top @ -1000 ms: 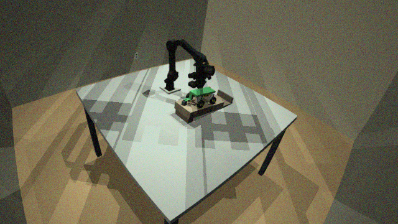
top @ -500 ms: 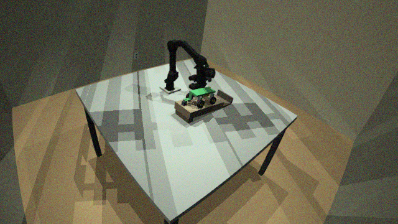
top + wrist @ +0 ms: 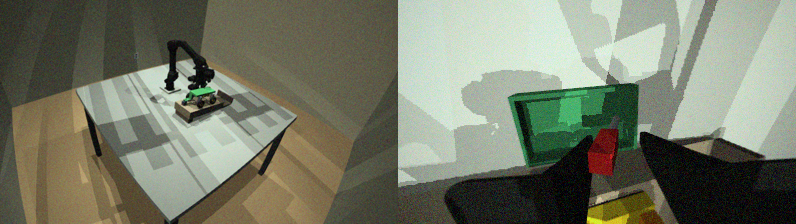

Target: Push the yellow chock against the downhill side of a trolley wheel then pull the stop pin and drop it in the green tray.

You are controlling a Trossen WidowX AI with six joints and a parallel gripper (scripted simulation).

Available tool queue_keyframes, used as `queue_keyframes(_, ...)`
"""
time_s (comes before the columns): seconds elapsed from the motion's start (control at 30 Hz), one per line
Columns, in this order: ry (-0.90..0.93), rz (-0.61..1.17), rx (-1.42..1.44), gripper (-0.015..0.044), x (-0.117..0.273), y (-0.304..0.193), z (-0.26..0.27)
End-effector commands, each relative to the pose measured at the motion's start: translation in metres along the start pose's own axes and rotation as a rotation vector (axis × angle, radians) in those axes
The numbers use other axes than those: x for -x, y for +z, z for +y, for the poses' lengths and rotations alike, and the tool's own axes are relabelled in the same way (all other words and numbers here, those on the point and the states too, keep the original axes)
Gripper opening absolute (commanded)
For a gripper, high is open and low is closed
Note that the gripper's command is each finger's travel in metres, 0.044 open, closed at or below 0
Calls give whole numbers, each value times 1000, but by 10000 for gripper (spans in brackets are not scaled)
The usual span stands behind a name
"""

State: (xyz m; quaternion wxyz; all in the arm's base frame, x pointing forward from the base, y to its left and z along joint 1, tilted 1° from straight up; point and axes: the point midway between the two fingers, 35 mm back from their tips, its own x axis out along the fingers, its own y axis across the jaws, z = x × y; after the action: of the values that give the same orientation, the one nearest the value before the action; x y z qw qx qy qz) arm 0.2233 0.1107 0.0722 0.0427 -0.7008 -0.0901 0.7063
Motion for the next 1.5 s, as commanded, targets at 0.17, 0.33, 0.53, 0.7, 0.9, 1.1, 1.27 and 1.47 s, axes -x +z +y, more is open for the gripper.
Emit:
queue_keyframes(0.17,-4,-1,1,190,-2,0,6)
queue_keyframes(0.33,-3,-1,1,190,-3,0,9)
queue_keyframes(0.53,-3,-1,1,190,-4,0,12)
queue_keyframes(0.7,-3,-1,1,190,-5,0,15)
queue_keyframes(0.9,-3,-1,1,190,-6,0,18)
queue_keyframes(1.1,-2,-1,1,190,-7,0,21)
queue_keyframes(1.27,-2,-1,1,190,-8,0,24)
queue_keyframes(1.47,-2,-1,1,190,-9,-1,27)
